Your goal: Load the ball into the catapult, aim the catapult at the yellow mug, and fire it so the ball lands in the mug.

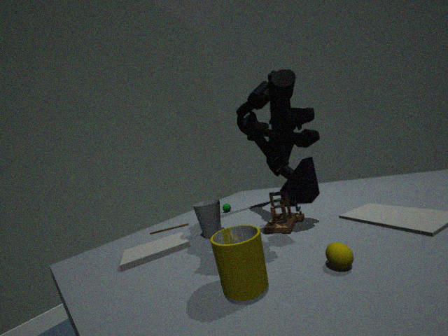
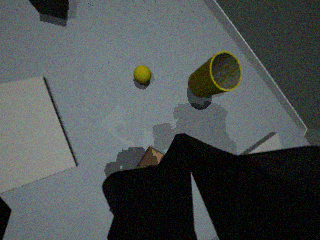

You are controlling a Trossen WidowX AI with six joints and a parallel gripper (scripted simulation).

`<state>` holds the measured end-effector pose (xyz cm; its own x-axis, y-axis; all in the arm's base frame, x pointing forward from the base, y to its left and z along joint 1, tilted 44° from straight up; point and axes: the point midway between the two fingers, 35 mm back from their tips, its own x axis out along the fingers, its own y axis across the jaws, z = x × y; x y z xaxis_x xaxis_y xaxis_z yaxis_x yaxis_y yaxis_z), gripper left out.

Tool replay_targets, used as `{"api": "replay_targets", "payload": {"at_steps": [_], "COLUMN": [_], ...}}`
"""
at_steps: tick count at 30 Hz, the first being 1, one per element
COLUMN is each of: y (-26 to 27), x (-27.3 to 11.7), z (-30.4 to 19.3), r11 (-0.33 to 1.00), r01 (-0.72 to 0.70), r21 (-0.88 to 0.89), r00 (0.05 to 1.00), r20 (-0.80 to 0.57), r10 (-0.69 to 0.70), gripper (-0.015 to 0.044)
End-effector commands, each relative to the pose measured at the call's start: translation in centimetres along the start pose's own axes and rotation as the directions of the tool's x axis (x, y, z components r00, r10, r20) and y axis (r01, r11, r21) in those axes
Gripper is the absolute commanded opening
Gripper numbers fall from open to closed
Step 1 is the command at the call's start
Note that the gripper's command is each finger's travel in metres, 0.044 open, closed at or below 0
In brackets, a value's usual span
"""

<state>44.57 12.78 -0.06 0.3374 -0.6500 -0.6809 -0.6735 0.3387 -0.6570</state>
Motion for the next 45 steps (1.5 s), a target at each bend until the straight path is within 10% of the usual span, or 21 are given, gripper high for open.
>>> {"api": "replay_targets", "payload": {"at_steps": [1, 26, 45], "y": [2.3, 12.9, 15.2], "x": [0.4, 0.2, -1.2], "z": [-1.0, -10.1, -17.0], "r11": [0.994, 0.641, 0.183], "r01": [-0.006, -0.136, -0.33], "r21": [-0.111, -0.756, -0.926], "r00": [0.999, 0.923, 0.808], "r20": [-0.054, -0.331, -0.377], "r10": [0.0, -0.194, -0.453], "gripper": [0.0, 0.0, 0.0]}}
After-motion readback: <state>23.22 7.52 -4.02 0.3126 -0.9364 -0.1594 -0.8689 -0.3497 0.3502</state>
